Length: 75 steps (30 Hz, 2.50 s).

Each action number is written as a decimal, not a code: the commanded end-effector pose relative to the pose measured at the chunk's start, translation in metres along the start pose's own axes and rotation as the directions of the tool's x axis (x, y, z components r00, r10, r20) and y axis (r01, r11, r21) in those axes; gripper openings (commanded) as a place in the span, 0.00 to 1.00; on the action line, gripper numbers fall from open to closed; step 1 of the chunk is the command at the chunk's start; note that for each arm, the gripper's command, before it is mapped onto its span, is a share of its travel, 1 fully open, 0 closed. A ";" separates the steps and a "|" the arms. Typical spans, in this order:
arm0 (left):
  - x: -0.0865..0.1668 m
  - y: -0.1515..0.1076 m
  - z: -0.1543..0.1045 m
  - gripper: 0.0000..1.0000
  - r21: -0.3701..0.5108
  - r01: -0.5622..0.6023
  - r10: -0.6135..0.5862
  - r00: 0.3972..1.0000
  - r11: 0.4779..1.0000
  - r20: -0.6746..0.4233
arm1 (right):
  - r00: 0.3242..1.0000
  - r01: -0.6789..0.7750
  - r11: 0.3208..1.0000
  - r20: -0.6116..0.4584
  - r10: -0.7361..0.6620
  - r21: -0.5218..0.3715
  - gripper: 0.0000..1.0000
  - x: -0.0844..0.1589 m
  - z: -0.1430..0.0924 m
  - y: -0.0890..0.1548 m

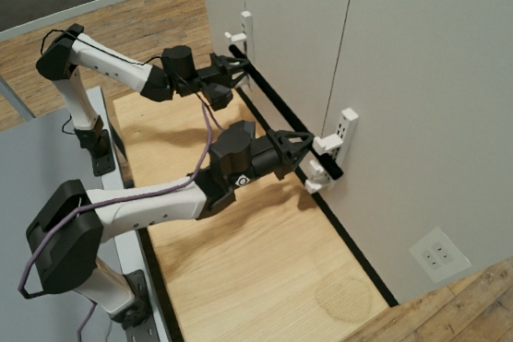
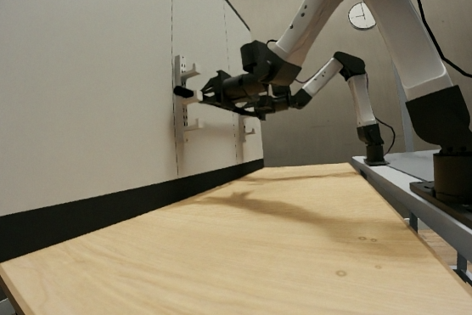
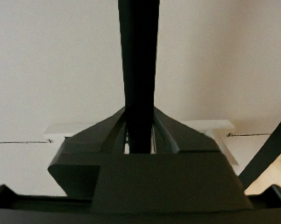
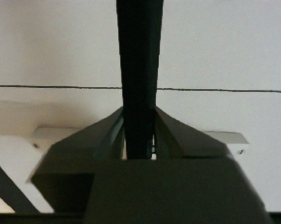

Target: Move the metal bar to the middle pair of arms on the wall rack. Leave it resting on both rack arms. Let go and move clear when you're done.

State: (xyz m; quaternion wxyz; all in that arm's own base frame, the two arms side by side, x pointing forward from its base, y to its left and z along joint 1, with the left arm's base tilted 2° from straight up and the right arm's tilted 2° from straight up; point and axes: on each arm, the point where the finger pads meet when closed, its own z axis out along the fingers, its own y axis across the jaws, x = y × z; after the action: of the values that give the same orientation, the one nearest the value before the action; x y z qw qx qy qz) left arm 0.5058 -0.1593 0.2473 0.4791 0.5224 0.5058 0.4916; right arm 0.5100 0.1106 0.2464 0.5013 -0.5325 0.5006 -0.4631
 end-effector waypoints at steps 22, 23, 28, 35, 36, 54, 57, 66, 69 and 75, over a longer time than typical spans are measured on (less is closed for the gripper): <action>0.005 0.008 0.000 0.42 -0.050 0.001 -0.002 1.000 0.999 -0.019 | 1.000 0.002 1.000 -0.022 -0.001 0.031 0.42 0.006 0.001 0.001; 0.005 0.008 0.000 0.44 -0.051 0.002 -0.003 1.000 0.999 -0.019 | 1.000 0.002 0.999 -0.022 -0.001 0.032 0.44 0.006 0.001 0.001; 0.005 0.007 0.000 0.56 -0.057 0.003 -0.004 1.000 0.998 -0.023 | 1.000 0.001 0.999 -0.025 0.000 0.037 0.56 0.006 0.001 0.002; 0.005 0.006 0.000 0.67 -0.063 0.005 -0.006 1.000 0.998 -0.027 | 1.000 0.000 0.999 -0.028 0.001 0.042 0.67 0.006 0.001 0.003; 0.005 0.006 0.000 0.69 -0.062 0.004 -0.006 1.000 0.998 -0.027 | 1.000 0.001 0.999 -0.028 0.001 0.041 0.69 0.006 0.001 0.004; 0.002 -0.005 -0.002 1.00 -0.046 -0.002 0.001 1.000 0.999 -0.028 | 1.000 0.005 1.000 -0.029 -0.005 0.017 1.00 0.004 -0.001 0.015; 0.002 -0.005 -0.005 1.00 -0.046 -0.002 0.000 1.000 0.999 -0.027 | 1.000 0.005 1.000 -0.028 -0.005 0.015 1.00 0.003 -0.005 0.016; 0.000 -0.005 -0.016 1.00 -0.046 -0.001 0.000 1.000 0.999 -0.024 | 1.000 0.006 1.000 -0.025 -0.006 0.009 1.00 0.002 -0.015 0.018; 0.000 -0.005 -0.017 1.00 -0.046 -0.001 0.000 1.000 0.999 -0.024 | 1.000 0.006 1.000 -0.025 -0.006 0.008 1.00 0.001 -0.016 0.018; -0.001 0.000 -0.024 1.00 -0.054 0.004 -0.006 1.000 0.999 -0.022 | 1.000 0.003 1.000 -0.024 -0.003 0.019 1.00 0.001 -0.023 0.013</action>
State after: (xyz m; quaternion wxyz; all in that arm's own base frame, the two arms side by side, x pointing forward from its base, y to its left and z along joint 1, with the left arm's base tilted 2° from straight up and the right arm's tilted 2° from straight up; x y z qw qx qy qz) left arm 0.4904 -0.1565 0.2370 0.4762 0.5121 0.5051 0.5058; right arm 0.4944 0.1084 0.2340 0.4994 -0.5254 0.5013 -0.4725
